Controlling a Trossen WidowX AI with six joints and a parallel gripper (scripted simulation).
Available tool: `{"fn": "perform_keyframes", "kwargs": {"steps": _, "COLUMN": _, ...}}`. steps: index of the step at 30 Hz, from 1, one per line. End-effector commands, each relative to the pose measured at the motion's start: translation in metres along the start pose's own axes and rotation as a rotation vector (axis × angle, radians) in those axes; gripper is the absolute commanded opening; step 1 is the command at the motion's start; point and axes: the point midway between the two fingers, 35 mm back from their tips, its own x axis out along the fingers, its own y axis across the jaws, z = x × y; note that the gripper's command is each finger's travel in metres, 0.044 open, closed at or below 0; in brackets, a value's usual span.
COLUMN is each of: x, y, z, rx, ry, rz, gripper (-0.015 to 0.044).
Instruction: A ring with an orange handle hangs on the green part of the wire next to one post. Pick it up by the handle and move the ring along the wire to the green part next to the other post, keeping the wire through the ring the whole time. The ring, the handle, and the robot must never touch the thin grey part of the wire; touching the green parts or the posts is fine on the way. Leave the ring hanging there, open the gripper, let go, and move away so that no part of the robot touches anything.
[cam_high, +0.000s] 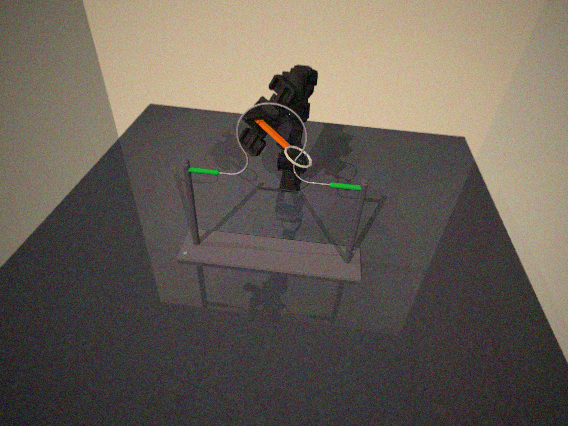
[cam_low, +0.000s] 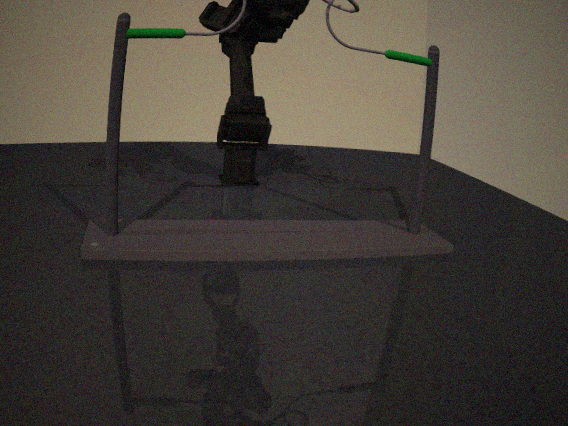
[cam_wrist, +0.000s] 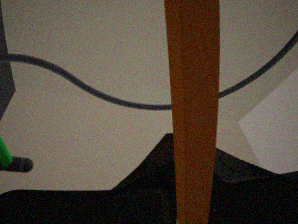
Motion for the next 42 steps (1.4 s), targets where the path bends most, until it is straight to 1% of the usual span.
{"fn": "perform_keyframes", "kwargs": {"steps": 1, "x": 0.000, "y": 0.007, "z": -0.001, "rx": 0.023, "ry": 0.003, "rz": 0.011, "gripper": -0.0150}}
{"fn": "perform_keyframes", "kwargs": {"steps": 11, "x": -0.004, "y": 0.032, "z": 0.001, "rx": 0.141, "ry": 0.017, "rz": 0.088, "gripper": -0.0150}}
{"fn": "perform_keyframes", "kwargs": {"steps": 22, "x": -0.014, "y": 0.069, "z": 0.009, "rx": 0.346, "ry": 0.043, "rz": 0.224, "gripper": -0.0150}}
{"fn": "perform_keyframes", "kwargs": {"steps": 42, "x": -0.047, "y": 0.127, "z": 0.048, "rx": 0.761, "ry": 0.093, "rz": 0.499, "gripper": -0.0150}}
